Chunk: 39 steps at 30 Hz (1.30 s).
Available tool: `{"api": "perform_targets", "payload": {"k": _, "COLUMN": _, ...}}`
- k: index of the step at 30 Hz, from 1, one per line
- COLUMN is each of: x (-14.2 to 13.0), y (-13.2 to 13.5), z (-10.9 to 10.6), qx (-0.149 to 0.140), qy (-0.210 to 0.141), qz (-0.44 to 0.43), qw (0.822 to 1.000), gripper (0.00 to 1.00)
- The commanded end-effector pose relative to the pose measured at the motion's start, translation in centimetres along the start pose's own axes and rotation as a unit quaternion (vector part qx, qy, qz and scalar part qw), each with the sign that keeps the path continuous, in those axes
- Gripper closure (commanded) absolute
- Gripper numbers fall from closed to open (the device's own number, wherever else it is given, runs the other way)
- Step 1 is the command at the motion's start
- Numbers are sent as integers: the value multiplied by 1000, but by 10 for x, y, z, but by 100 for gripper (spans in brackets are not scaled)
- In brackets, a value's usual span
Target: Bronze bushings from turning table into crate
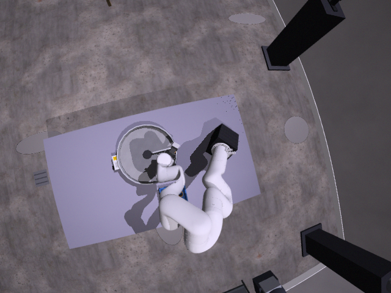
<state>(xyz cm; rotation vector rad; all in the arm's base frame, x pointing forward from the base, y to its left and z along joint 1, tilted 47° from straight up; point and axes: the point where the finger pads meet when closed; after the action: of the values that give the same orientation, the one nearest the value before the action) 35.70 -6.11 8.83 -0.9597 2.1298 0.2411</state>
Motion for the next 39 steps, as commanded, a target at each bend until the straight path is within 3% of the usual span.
{"api": "perform_targets", "payload": {"k": 1, "x": 0, "y": -1, "z": 2, "qx": 2, "qy": -1, "qz": 0, "qw": 1000, "gripper": 53}}
{"api": "perform_targets", "payload": {"k": 11, "x": 0, "y": -1, "z": 2, "qx": 2, "qy": -1, "qz": 0, "qw": 1000, "gripper": 53}}
{"api": "perform_targets", "payload": {"k": 12, "x": 0, "y": -1, "z": 2, "qx": 2, "qy": -1, "qz": 0, "qw": 1000, "gripper": 100}}
{"api": "perform_targets", "payload": {"k": 39, "x": 0, "y": -1, "z": 2, "qx": 2, "qy": -1, "qz": 0, "qw": 1000, "gripper": 100}}
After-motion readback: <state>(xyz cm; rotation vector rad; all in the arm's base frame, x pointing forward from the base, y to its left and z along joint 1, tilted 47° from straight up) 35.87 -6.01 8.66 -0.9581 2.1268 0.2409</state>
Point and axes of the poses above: the point where the finger pads meet when closed, its own z axis out along the fingers, its own y axis across the jaws, x = y × z, and after that the axes turned 9 degrees about -z, right-handed
